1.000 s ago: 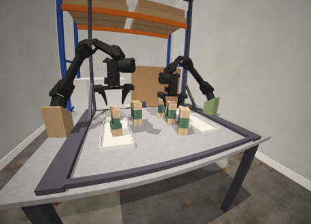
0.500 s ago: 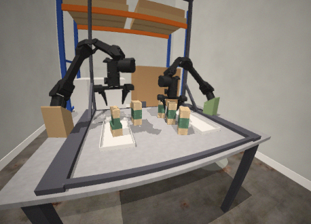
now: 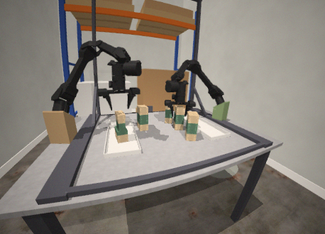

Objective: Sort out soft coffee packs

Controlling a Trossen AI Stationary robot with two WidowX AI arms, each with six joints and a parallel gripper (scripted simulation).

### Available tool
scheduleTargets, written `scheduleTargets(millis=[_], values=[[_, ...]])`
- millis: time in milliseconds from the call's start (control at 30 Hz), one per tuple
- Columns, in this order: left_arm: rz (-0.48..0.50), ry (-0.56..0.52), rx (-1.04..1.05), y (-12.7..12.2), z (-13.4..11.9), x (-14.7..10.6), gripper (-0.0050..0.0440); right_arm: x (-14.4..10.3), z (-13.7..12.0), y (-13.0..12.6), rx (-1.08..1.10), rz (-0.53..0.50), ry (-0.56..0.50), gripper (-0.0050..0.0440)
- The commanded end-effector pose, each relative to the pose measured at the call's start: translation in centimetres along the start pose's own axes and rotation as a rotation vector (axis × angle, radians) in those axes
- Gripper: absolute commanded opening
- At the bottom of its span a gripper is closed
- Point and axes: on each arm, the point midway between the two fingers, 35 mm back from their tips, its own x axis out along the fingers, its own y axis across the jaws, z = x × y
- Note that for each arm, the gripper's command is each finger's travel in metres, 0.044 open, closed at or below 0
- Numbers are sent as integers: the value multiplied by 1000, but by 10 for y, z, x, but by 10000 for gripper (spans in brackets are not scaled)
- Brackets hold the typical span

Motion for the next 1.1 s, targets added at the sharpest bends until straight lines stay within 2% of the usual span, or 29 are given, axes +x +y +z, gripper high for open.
scheduleTargets(millis=[0, 33, 1067], values=[[18, 6, 6, 5, 2, -5, 375, -4, 0, -3, -12, -9, 13, 368], [18, 6, 6, 5, 2, -5, 125, -4, 0, -3, -12, -9, 13, 368], [18, 6, 6, 5, 2, -5, 125, -4, 0, -3, -12, -9, 13, 368]])
